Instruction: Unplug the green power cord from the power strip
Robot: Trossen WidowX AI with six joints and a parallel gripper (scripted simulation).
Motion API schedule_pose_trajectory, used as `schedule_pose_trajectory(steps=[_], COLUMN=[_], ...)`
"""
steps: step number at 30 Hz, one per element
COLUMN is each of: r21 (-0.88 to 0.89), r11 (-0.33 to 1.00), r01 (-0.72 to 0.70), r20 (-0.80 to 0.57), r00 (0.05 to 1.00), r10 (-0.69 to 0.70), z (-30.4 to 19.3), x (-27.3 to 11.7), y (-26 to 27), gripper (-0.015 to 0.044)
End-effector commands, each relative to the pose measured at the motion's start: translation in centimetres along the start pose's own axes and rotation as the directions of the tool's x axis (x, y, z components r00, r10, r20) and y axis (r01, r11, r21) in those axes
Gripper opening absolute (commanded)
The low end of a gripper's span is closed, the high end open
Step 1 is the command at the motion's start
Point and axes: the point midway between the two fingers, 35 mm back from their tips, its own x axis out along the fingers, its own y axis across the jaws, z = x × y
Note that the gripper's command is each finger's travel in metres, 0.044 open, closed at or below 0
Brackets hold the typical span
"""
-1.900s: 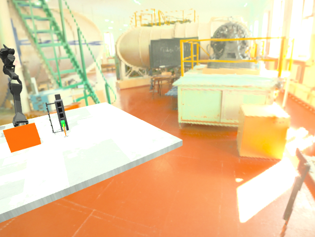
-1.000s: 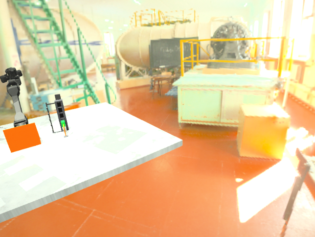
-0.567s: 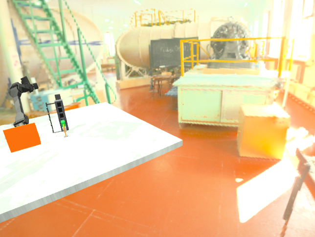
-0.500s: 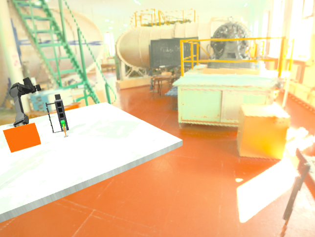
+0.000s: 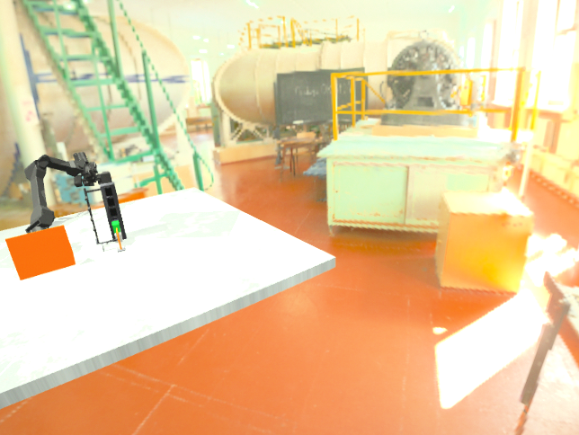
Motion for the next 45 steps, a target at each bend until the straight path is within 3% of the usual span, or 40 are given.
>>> schedule_pose_trajectory(steps=[1, 8, 15, 28, 37, 45], r21=[0.109, 0.249, 0.372, 0.525, 0.518, 0.373], r11=[0.985, 0.902, 0.736, 0.196, -0.312, -0.759], r01=[0.136, 0.354, 0.565, 0.828, 0.796, 0.533], r20=[-0.117, -0.280, -0.439, -0.706, -0.845, -0.895], r00=[0.985, 0.917, 0.806, 0.552, 0.421, 0.423], r10=[-0.123, -0.283, -0.397, -0.443, -0.329, -0.143], z=[-4.0, -9.4, -14.8, -24.9, -31.5, -36.7], x=[-0.9, -4.4, -9.9, -24.7, -36.7, -46.3], y=[-6.4, -15.1, -22.5, -31.0, -31.6, -27.2], gripper=[0.0160, 0.0160, 0.0160, 0.0160, 0.0160, 0.0160])
